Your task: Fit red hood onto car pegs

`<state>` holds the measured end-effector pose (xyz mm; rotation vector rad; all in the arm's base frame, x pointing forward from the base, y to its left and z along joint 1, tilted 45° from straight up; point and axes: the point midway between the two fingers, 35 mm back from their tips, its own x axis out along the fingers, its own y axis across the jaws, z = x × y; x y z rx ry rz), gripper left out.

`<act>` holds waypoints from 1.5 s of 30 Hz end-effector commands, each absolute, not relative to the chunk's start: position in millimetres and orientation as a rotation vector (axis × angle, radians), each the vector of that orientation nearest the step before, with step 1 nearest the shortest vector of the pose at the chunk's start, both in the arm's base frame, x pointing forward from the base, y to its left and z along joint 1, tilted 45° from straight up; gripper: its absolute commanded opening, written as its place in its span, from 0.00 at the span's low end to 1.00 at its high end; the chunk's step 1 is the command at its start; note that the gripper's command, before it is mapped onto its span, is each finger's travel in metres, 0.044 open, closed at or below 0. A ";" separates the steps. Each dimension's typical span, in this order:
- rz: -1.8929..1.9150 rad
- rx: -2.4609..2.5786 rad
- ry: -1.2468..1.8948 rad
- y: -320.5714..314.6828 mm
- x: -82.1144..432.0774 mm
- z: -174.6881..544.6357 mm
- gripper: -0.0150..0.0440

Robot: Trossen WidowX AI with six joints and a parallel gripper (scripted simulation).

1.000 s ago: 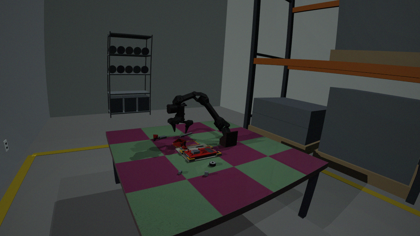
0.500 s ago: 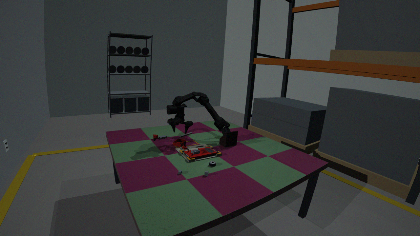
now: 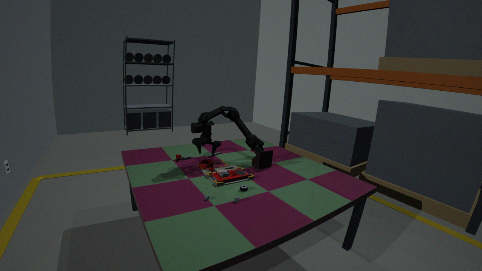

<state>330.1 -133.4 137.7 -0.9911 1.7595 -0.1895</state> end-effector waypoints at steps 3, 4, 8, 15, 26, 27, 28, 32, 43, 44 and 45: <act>-0.186 -1.001 1.761 -136.1 330.2 134.0 1.00; -0.186 -1.001 1.761 -136.6 330.1 133.4 1.00; -0.187 -1.001 1.761 -138.7 330.0 130.9 1.00; -0.187 -1.001 1.761 -142.5 329.7 126.7 1.00; -0.187 -1.002 1.761 -148.4 328.9 120.1 1.00; -0.188 -1.002 1.761 -149.0 328.8 119.5 1.00; -0.188 -1.002 1.761 -149.5 328.7 119.0 1.00; -0.188 -1.002 1.761 -151.7 328.3 116.6 1.00; -0.189 -1.003 1.761 -157.9 326.6 110.5 1.00; -0.189 -1.003 1.761 -158.4 326.4 109.9 1.00; -0.189 -1.003 1.761 -159.0 326.3 109.4 1.00</act>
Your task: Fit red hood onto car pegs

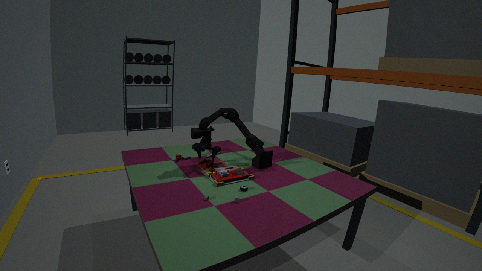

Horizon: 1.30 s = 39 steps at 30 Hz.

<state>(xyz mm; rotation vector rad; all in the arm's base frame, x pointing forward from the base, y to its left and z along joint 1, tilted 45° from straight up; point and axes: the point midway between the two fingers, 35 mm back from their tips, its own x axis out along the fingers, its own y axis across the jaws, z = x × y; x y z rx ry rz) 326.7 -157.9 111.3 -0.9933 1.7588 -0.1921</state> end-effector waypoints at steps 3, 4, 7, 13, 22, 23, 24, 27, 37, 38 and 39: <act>-0.189 -1.003 1.761 -159.8 326.0 108.7 1.00; -0.189 -1.003 1.761 -159.9 326.0 108.5 1.00; -0.189 -1.003 1.761 -160.8 325.9 107.7 1.00; -0.189 -1.003 1.761 -162.8 325.7 105.6 1.00; -0.189 -1.003 1.761 -166.0 325.3 102.5 1.00; -0.189 -1.003 1.761 -166.3 325.2 102.1 1.00; -0.189 -1.003 1.761 -166.7 325.2 101.8 1.00; -0.190 -1.003 1.761 -167.7 325.0 100.7 1.00; -0.190 -1.004 1.761 -171.2 324.4 97.3 1.00; -0.190 -1.004 1.761 -171.5 324.4 97.0 1.00; -0.190 -1.004 1.761 -171.9 324.3 96.6 1.00</act>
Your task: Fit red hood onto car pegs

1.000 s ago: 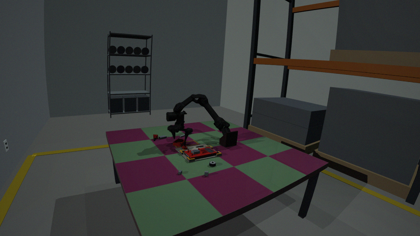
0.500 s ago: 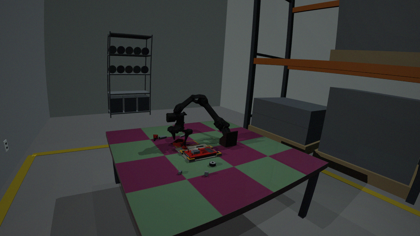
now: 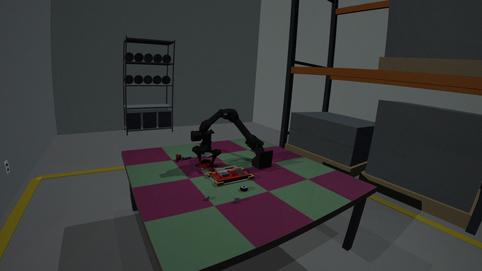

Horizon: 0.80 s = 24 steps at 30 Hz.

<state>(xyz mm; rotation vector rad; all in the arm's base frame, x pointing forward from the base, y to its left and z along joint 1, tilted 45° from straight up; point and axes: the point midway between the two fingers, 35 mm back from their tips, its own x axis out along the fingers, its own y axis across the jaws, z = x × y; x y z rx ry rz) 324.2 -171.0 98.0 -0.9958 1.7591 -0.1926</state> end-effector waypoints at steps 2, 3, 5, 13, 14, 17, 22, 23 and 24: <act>-0.190 -1.004 1.761 -172.6 324.2 95.9 1.00; -0.190 -1.004 1.761 -172.9 324.1 95.6 1.00; -0.190 -1.004 1.761 -173.6 324.0 94.9 1.00; -0.193 -0.996 1.759 -173.0 323.9 95.9 0.79; -0.193 -0.996 1.759 -173.0 323.9 95.9 0.78; -0.193 -0.996 1.759 -173.0 323.9 95.9 0.74; -0.192 -0.996 1.759 -172.3 323.9 96.4 0.59; -0.191 -0.996 1.759 -171.6 324.0 97.2 0.54; -0.191 -0.996 1.759 -170.6 324.1 98.1 0.50</act>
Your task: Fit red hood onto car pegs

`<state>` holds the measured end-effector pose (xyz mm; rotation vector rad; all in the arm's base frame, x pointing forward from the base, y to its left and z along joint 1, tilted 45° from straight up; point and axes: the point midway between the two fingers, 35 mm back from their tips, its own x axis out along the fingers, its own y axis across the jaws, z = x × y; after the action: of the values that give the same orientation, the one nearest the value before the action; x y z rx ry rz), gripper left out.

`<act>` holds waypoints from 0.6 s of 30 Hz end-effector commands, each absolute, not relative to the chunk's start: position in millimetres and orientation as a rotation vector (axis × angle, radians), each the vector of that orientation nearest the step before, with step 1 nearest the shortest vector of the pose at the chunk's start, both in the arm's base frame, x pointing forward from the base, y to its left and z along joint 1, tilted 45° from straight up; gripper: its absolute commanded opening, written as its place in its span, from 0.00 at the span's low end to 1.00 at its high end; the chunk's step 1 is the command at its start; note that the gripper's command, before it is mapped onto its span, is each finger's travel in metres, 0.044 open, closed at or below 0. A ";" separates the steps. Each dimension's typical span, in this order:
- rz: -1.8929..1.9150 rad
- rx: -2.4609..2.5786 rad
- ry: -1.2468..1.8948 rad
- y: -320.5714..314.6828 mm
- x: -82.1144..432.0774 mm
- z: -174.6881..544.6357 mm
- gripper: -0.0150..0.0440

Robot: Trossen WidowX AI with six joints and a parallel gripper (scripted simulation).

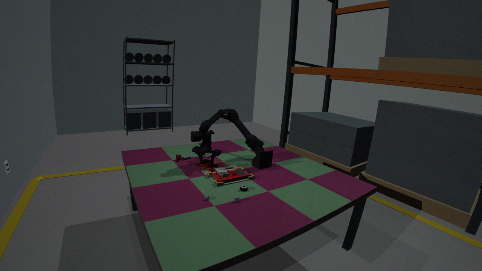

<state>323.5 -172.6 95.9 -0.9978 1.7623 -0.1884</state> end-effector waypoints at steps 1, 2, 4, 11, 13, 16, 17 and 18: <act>-0.191 -0.996 1.759 -169.5 324.3 99.2 0.45; -0.191 -0.996 1.759 -168.1 324.5 100.5 0.41; -0.191 -0.996 1.759 -165.6 324.8 103.1 0.32; -0.190 -0.995 1.759 -151.8 326.8 116.8 0.25; -0.190 -0.995 1.759 -147.1 327.5 121.5 0.25; -0.190 -0.995 1.759 -139.9 328.5 128.7 0.25; -0.189 -0.995 1.759 -137.5 328.8 131.0 0.25; -0.189 -0.995 1.759 -135.2 329.1 133.3 0.25</act>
<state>326.8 -142.3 123.3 -0.9979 1.7752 -0.1805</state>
